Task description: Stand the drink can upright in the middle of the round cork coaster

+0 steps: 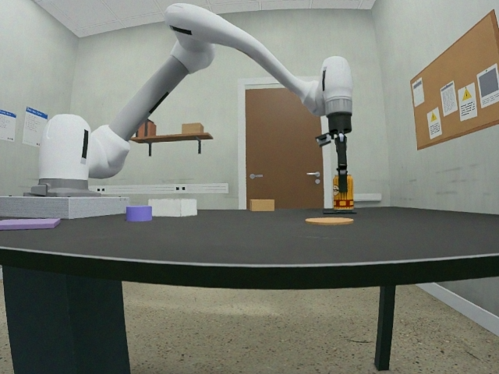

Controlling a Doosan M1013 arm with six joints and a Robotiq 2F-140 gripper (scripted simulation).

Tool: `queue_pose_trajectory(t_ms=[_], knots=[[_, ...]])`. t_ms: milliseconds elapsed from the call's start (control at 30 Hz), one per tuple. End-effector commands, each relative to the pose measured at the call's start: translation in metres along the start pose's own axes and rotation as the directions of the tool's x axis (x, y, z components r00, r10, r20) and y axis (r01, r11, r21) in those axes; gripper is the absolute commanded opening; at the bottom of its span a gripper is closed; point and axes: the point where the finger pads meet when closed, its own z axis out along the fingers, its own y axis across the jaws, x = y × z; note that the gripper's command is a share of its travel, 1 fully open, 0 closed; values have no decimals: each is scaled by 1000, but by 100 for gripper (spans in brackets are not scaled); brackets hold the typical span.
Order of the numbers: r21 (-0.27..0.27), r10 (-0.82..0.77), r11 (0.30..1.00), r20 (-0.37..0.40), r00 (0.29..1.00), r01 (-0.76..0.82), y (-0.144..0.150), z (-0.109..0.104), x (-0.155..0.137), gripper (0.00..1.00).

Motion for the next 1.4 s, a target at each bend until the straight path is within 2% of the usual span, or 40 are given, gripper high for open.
queue_pose_trajectory(t_ms=[0,167,333,400,700,867,1367], knots=[[-1,0,1000,1,1000,0,0,-1,0,10],[-1,0,1000,1,1000,0,0,-5,0,10],[-1,0,1000,1,1000,0,0,-24,0,10],[-1,0,1000,1,1000,0,0,-24,0,10],[-1,0,1000,1,1000,0,0,-78,0,10],[-1,0,1000,2,1000,0,0,-96,0,10],[-1,0,1000,2,1000,0,-2,-100,0,10]])
